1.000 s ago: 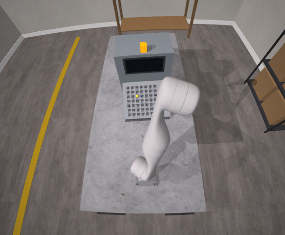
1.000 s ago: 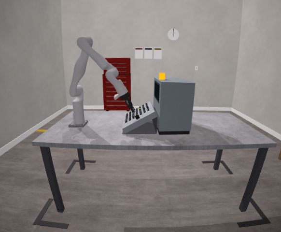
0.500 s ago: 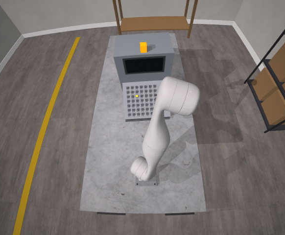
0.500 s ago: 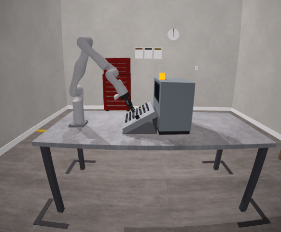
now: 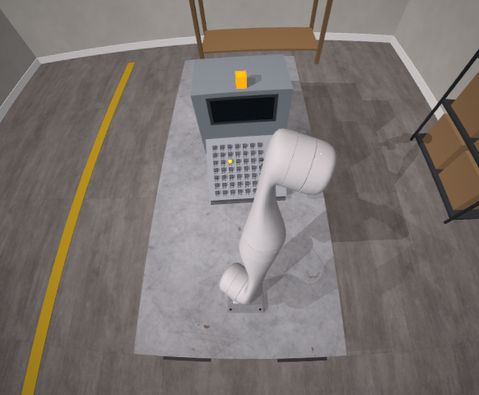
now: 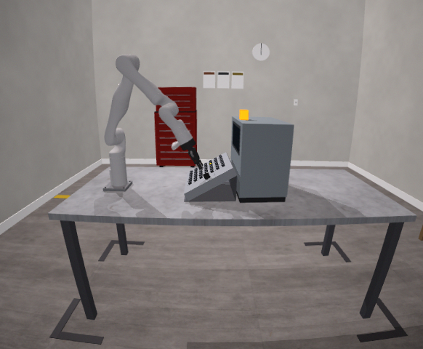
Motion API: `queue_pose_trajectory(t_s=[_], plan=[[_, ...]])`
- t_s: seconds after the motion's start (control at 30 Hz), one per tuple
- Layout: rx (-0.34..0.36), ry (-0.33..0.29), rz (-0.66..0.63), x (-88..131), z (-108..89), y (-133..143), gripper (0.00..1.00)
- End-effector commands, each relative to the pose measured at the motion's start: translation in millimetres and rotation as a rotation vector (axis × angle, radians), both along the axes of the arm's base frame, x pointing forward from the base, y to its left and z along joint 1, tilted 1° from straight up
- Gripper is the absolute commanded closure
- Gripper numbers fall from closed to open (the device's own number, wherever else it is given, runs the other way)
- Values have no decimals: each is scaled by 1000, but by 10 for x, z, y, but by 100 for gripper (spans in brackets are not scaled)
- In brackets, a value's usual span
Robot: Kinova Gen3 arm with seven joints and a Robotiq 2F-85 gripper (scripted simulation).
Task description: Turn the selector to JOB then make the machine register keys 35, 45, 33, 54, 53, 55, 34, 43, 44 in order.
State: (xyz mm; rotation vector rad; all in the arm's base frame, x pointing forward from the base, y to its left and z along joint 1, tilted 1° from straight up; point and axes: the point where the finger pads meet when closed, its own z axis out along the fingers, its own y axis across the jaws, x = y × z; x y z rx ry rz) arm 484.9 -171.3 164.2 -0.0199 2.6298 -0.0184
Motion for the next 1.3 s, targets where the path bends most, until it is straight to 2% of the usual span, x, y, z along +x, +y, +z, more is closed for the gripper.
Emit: queue_pose_trajectory(t_s=[0.0,0.6,1.27], plan=[[8,-4,-9,24,8,0,40],[5,-10,-11,48,3,-11,40],[6,-10,-11,138,-153,-12,40]])
